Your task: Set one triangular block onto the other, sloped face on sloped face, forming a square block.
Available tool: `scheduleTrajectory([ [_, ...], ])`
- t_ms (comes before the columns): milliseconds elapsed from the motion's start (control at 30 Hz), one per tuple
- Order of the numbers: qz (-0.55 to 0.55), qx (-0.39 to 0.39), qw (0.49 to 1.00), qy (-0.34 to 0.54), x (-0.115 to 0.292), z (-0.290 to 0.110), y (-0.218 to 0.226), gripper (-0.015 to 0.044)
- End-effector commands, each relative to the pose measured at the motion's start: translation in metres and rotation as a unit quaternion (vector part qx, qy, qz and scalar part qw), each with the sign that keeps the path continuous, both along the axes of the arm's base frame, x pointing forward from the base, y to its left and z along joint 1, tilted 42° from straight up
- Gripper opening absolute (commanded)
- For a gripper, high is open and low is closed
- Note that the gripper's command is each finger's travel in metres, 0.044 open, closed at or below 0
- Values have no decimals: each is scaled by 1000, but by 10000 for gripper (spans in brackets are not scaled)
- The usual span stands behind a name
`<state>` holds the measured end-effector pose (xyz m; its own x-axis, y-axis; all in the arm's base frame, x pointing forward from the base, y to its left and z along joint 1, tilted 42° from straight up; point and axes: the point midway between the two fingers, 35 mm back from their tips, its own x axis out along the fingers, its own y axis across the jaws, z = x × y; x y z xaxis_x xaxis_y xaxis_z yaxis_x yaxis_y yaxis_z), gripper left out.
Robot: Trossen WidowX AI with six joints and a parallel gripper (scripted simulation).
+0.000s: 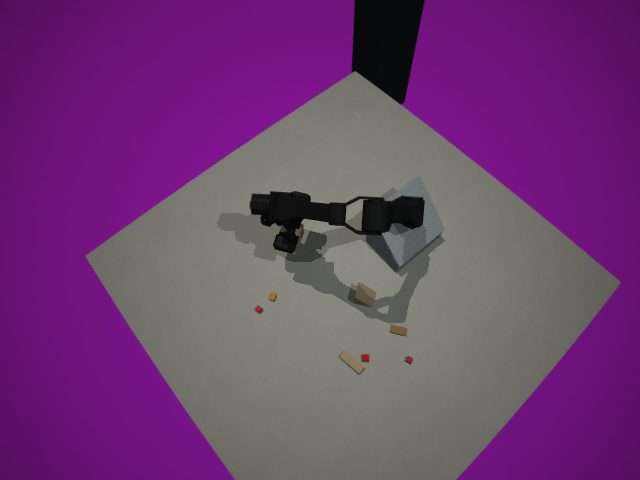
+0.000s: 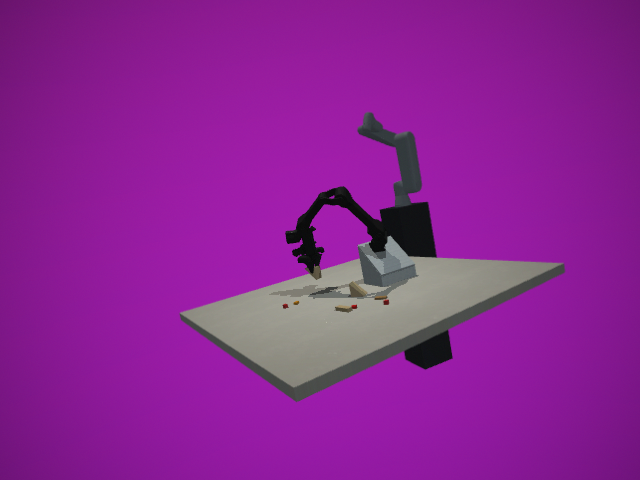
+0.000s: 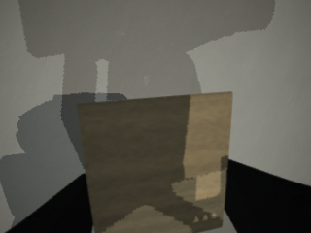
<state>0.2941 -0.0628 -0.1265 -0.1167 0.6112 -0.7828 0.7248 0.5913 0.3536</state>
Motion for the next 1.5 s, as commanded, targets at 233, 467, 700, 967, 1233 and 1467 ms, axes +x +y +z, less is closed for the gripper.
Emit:
scheduleTrajectory([
  [233, 54, -4, 998, -20, 4, 11, 2, 0],
  [467, 52, -9, 998, -19, 9, 42, 19, 0],
  [700, 52, -12, 998, -20, 10, 71, 38, 0],
  [967, 53, -16, 998, -21, 7, 103, 61, 0],
  [1233, 55, -19, 998, -22, -1, 134, 85, 0],
  [1467, 54, -18, 998, -22, -11, 159, 105, 0],
])
